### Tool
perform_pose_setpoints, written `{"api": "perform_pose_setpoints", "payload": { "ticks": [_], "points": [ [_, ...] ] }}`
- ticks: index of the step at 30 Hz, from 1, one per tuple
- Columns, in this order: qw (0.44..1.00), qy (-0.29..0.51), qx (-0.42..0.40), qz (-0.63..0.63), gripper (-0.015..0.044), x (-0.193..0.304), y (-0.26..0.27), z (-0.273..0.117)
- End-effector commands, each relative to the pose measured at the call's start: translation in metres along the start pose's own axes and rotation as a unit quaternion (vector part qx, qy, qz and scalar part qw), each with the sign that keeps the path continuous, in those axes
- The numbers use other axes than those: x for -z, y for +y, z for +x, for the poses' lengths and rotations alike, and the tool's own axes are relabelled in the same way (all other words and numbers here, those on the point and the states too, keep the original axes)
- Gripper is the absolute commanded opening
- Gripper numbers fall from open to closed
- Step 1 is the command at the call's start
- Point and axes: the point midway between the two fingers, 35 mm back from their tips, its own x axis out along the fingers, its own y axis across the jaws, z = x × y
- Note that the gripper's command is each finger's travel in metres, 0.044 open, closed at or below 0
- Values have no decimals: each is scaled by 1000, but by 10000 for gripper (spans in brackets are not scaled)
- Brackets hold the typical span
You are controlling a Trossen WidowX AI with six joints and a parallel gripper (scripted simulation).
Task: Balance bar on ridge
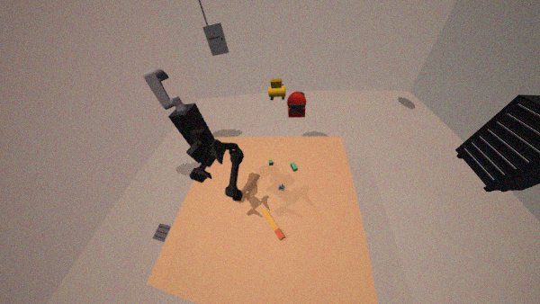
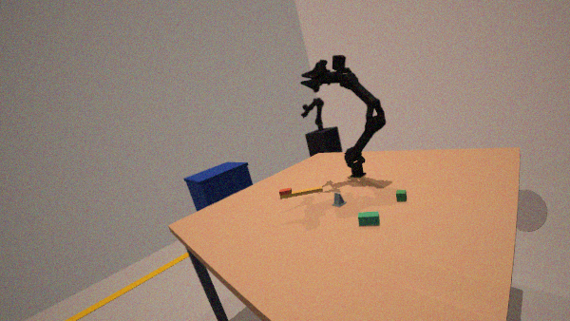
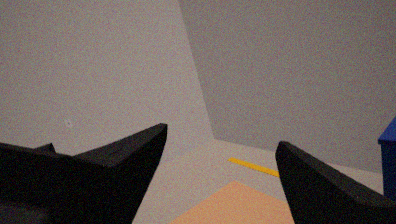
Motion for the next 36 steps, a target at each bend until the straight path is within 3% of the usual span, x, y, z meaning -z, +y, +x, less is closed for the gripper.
{"api": "perform_pose_setpoints", "payload": {
  "ticks": [1,20,36],
  "points": [
    [1000,10,6,-22,315,1,-16,8],
    [982,93,6,-165,315,33,-77,55],
    [932,189,-24,-309,315,85,-112,95]
  ]
}}
